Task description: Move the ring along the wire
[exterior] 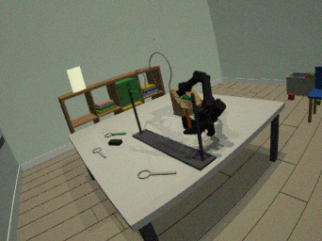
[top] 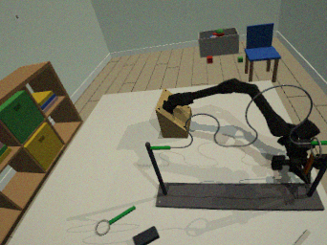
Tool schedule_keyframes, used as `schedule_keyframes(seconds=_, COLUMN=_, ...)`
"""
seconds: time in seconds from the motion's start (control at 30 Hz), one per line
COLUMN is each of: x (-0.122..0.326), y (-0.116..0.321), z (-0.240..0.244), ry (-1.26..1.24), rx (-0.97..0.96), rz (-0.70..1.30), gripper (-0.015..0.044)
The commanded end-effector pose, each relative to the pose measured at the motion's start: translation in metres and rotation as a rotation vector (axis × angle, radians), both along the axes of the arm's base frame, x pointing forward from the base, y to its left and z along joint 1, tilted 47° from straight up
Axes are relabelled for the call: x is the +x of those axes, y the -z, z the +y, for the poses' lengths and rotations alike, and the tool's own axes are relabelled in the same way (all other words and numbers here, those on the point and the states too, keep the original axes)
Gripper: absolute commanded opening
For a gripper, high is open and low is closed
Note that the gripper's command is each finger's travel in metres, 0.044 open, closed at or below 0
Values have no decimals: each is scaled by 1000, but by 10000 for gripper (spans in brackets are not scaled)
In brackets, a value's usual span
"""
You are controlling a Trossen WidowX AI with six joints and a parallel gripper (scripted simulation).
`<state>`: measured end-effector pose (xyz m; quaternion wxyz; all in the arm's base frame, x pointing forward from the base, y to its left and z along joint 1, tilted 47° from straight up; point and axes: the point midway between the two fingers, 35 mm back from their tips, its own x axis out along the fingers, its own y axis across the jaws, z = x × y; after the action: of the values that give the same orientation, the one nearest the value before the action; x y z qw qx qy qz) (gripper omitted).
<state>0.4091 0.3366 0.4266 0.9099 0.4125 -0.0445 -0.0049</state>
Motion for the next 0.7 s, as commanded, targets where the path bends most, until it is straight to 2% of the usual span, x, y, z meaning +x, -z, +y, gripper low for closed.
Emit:
schedule_keyframes(seconds=0.0, x=0, y=0, z=0, ry=-1, rx=-2, rz=0, gripper=-150)
schedule_keyframes(seconds=0.23, x=-2, y=-11, z=-16, ry=-2, rx=0, rz=-2, gripper=-150)
schedule_keyframes(seconds=0.67, x=-2, y=-12, z=-16, ry=-2, rx=0, rz=-2, gripper=-150)
